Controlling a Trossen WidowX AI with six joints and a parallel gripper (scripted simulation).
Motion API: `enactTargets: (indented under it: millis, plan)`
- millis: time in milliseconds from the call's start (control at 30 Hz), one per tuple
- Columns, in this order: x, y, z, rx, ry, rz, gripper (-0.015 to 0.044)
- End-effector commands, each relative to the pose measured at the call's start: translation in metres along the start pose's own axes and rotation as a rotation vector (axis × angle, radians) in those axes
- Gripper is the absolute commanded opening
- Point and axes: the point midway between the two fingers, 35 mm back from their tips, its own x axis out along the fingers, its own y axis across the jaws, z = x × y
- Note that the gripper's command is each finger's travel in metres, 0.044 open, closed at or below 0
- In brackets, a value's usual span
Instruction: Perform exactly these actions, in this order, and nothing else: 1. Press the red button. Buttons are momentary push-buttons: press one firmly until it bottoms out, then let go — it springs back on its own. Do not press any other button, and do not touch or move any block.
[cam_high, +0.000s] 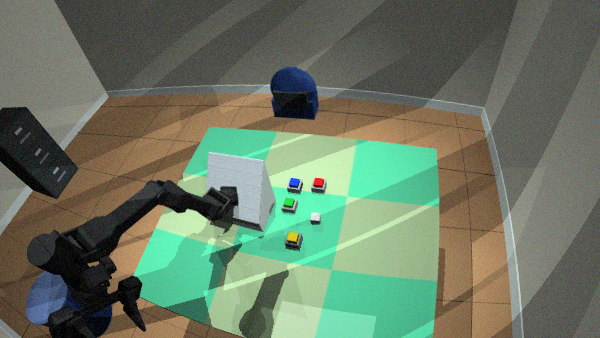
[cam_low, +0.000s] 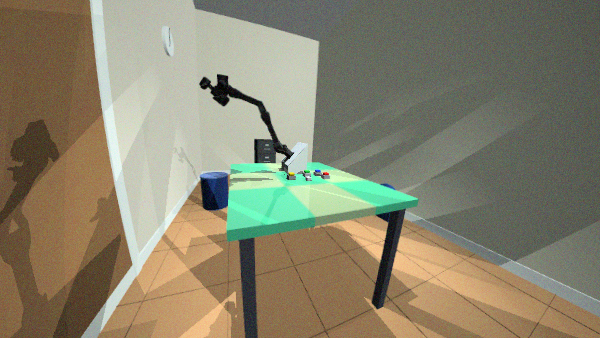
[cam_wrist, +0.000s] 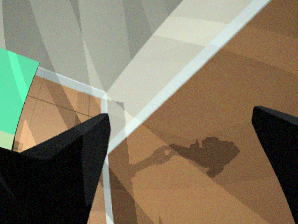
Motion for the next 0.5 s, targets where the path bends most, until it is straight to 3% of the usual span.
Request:
enactTargets:
  millis: [0, 267, 467]
  plan:
    - [0.000, -0.001, -0.001, 0.007, -0.002, -0.006, 0.0400]
    - [0.035, 0.006, -0.086, 0.539, -0.101, -0.078, 0.0400]
    - [0.101, 0.050, -0.139, 0.958, -0.120, 0.000, 0.0400]
